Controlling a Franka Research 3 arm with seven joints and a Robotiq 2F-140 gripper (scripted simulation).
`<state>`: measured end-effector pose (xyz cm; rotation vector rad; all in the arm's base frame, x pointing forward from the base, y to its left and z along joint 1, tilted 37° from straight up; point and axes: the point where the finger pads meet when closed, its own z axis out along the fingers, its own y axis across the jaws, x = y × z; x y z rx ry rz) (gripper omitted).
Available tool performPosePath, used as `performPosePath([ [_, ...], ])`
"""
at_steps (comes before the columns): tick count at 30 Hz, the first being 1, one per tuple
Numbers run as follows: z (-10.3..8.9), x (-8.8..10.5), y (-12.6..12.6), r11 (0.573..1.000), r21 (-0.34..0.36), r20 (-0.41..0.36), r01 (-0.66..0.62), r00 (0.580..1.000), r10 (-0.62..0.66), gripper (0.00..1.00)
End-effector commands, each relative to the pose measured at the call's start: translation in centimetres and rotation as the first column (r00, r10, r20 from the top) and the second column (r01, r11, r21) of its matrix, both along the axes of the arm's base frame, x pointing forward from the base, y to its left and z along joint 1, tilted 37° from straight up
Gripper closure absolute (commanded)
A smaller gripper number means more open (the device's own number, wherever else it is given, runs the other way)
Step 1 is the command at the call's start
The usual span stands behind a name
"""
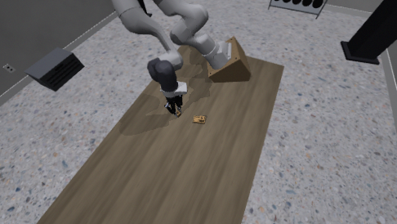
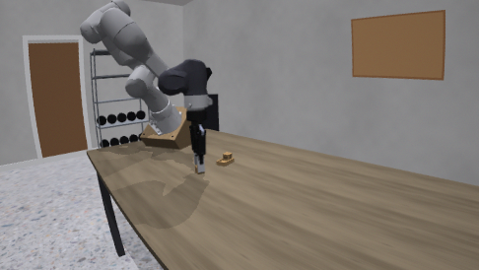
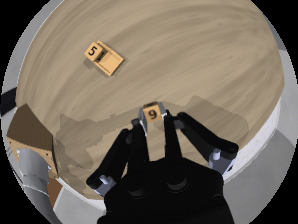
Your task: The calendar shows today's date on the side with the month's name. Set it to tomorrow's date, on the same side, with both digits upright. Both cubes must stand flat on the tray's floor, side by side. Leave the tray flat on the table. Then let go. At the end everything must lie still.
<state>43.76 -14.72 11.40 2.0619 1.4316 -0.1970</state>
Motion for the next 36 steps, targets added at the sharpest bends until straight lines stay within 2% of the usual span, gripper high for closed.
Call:
performPosePath([
  [1,0.05,0.13,-0.13,1.000,0.000,0.005,0.003,1.000,-0.003,0.84],
  [36,0.30,0.06,0.04,1.000,0.000,0.005,0.003,1.000,-0.003,0.84],
])
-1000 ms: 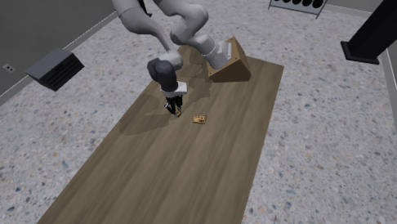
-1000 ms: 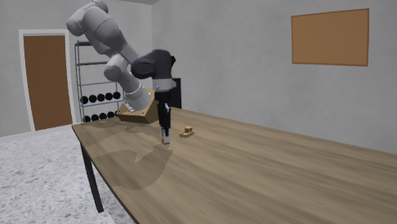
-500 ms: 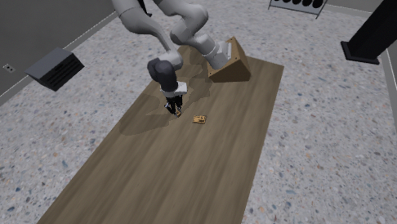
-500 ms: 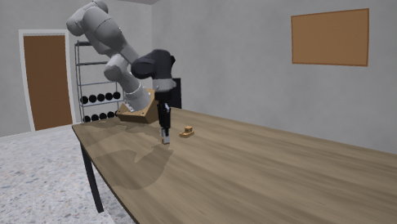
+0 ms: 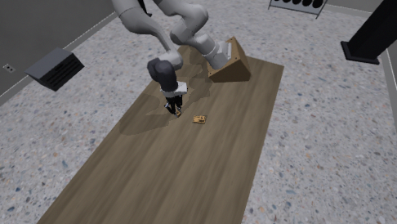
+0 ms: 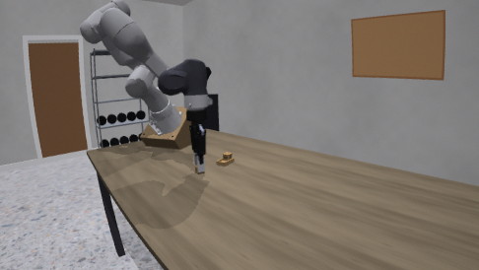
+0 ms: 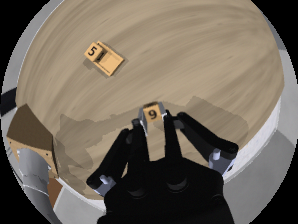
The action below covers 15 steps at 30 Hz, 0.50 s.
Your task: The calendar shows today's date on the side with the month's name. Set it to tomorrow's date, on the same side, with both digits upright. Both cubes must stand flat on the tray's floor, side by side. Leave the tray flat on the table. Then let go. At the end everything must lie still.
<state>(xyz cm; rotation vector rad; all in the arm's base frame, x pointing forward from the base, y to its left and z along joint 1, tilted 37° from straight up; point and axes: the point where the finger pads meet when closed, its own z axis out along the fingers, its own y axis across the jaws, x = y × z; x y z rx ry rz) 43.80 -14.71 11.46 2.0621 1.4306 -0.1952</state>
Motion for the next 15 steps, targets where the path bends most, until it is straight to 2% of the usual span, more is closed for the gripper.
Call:
performPosePath([
  [1,0.2,0.0,0.0,1.000,0.000,0.004,0.003,1.000,-0.003,0.84],
  [6,1.5,-0.3,0.9,1.000,0.000,0.004,0.003,1.000,-0.003,0.84],
  [15,6.6,-1.7,4.5,1.000,0.000,0.004,0.003,1.000,-0.003,0.84],
])
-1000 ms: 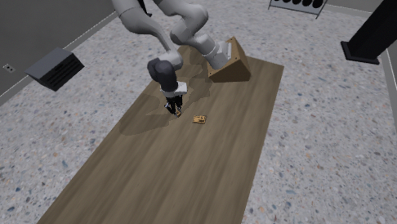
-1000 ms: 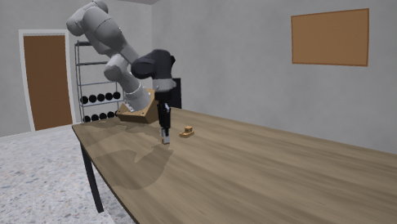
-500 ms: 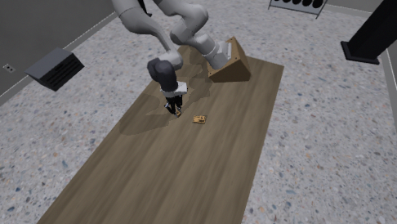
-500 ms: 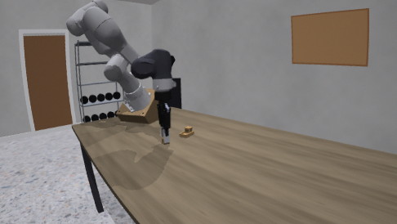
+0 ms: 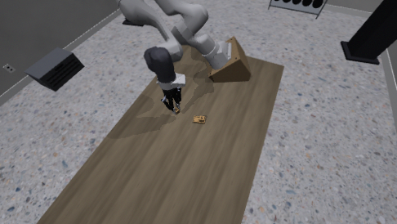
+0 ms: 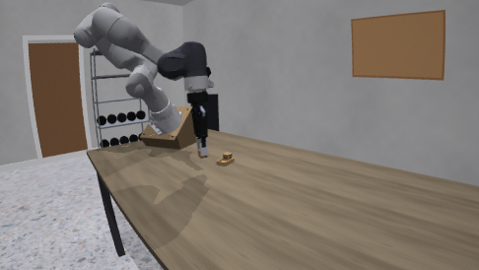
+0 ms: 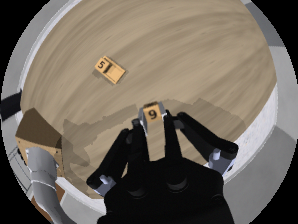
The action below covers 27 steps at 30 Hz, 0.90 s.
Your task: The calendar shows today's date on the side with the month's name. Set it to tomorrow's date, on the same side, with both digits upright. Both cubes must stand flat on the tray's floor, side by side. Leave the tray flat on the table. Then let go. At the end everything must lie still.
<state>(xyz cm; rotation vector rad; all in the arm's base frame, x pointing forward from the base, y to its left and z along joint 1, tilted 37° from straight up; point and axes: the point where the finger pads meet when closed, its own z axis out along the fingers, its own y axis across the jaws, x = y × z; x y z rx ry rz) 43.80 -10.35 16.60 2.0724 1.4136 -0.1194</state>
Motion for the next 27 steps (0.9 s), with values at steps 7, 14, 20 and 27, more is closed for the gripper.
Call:
performPosePath([
  [7,2.8,-2.1,1.1,1.000,-0.029,-0.048,0.006,0.999,-0.007,0.84],
  [14,2.9,-2.1,1.1,1.000,-0.029,-0.048,0.006,0.999,-0.007,0.84],
  [20,0.8,-1.5,4.8,0.988,-0.061,-0.150,-0.139,0.980,0.128,0.84],
  [27,-1.9,-1.4,9.4,0.945,-0.080,-0.276,-0.316,0.918,0.284,0.84],
])
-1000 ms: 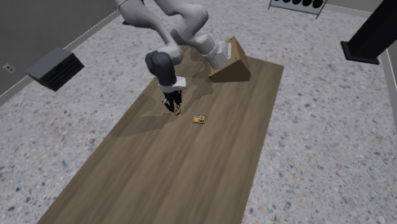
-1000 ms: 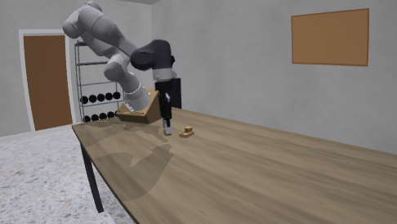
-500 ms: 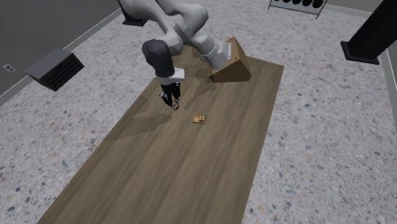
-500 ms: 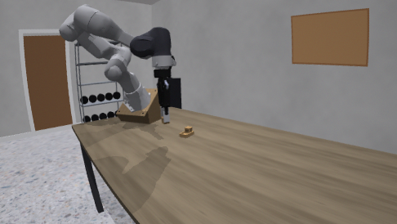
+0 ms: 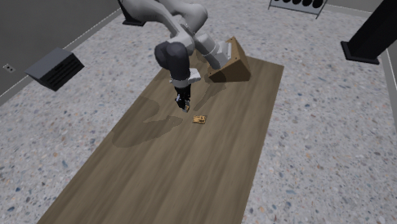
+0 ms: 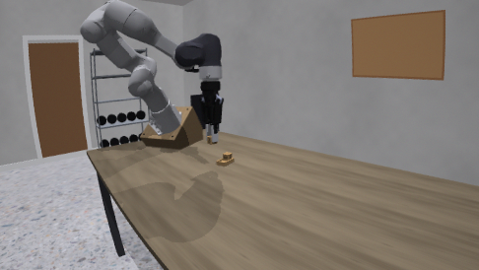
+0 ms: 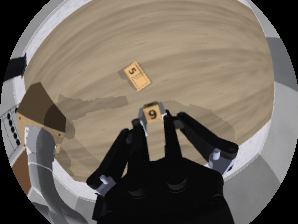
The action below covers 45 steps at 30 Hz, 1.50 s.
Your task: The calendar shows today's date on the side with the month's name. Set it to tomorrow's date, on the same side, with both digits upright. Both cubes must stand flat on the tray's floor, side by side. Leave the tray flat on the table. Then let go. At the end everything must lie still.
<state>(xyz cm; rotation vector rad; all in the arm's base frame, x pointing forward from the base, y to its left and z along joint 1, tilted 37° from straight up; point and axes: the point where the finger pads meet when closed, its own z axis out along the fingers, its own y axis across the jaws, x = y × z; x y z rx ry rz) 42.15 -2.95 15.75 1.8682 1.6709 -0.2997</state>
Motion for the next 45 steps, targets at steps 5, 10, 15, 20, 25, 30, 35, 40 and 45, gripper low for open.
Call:
performPosePath([
  [5,-2.9,-0.1,5.0,0.975,-0.028,-0.167,-0.222,0.962,0.214,0.84],
  [10,-3.0,-0.1,5.1,0.974,-0.029,-0.170,-0.227,0.961,0.219,0.84],
  [15,-3.0,-0.1,5.1,0.974,-0.029,-0.170,-0.227,0.961,0.219,0.84],
  [20,-3.0,-0.1,5.1,0.974,-0.029,-0.170,-0.227,0.961,0.219,0.84],
  [25,-3.4,0.0,4.8,0.973,-0.029,-0.171,-0.227,0.961,0.219,0.84],
  [30,-4.0,0.2,4.4,0.973,-0.029,-0.171,-0.227,0.961,0.219,0.84],
  [35,-5.2,0.6,3.6,0.973,-0.029,-0.171,-0.227,0.961,0.219,0.84],
  [40,-6.5,0.9,2.7,0.973,-0.029,-0.171,-0.227,0.961,0.219,0.84],
  [45,-7.2,1.1,2.2,0.973,-0.029,-0.171,-0.227,0.961,0.219,0.84],
])
